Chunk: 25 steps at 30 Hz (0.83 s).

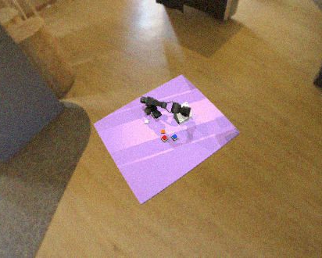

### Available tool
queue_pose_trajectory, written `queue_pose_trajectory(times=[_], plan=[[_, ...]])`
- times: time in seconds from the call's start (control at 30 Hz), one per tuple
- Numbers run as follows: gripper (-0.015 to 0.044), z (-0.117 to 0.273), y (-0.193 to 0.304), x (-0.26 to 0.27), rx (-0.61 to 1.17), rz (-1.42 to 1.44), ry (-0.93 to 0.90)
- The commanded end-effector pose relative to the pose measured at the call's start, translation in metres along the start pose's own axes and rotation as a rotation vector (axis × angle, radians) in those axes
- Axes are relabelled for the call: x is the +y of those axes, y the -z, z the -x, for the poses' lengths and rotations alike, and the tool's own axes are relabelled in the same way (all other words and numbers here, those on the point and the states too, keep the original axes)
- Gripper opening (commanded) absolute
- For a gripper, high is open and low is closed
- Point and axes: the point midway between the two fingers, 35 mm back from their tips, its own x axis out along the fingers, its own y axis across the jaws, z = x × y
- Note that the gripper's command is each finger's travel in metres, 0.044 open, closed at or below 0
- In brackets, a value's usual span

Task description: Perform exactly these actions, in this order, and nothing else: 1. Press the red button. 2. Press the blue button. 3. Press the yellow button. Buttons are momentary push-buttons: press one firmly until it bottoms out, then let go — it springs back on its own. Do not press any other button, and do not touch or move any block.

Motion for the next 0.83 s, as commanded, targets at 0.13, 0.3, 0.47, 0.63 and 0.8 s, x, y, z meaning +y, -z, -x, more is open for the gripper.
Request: queue_pose_trajectory(times=[0.13, 0.3, 0.47, 0.63, 0.8], plan=[[0.0309, 0.034, -0.058, 0.118, -0.013, 0.009, 0.046], [0.04, 0.046, -0.063, 0.206, -0.021, 0.013, 0.036], [0.04, 0.053, -0.041, 0.293, -0.018, 0.02, 0.0], [0.04, 0.06, -0.009, 0.349, -0.005, 0.026, -0.041], [0.04, 0.06, -0.009, 0.349, -0.005, 0.026, -0.041]])
